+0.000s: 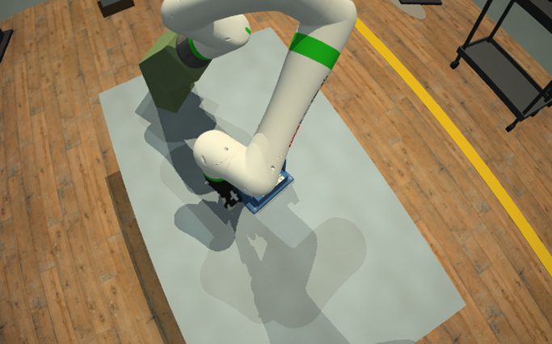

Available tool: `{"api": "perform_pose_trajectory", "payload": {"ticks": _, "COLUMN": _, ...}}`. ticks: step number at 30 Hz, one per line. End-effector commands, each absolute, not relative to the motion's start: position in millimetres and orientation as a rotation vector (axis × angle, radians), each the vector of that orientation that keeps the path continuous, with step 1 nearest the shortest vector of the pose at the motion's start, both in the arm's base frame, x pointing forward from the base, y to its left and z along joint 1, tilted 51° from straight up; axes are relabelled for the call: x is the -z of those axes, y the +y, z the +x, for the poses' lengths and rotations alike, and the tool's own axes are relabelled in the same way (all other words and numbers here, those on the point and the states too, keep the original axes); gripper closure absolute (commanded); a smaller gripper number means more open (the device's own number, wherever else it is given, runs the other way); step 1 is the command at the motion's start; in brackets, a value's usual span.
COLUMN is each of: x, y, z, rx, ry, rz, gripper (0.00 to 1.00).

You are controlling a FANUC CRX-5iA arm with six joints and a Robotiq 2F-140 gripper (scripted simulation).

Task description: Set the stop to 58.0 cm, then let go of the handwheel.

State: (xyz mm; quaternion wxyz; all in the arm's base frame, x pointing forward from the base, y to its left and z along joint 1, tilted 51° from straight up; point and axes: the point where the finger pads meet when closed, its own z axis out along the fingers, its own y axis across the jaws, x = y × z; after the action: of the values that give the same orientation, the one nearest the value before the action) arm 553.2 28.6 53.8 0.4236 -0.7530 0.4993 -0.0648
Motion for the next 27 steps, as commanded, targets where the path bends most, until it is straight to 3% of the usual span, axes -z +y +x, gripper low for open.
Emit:
{"api": "perform_pose_trajectory", "payload": {"ticks": 1, "x": -54.3, "y": 28.3, "z": 553.5, "rx": 0.163, "ry": 1.250, "rz": -1.884, "gripper": 0.96}}
{"api": "perform_pose_trajectory", "payload": {"ticks": 27, "x": -56.9, "y": 28.0, "z": 554.8, "rx": 0.163, "ry": 1.250, "rz": -1.884, "gripper": 0.96}}
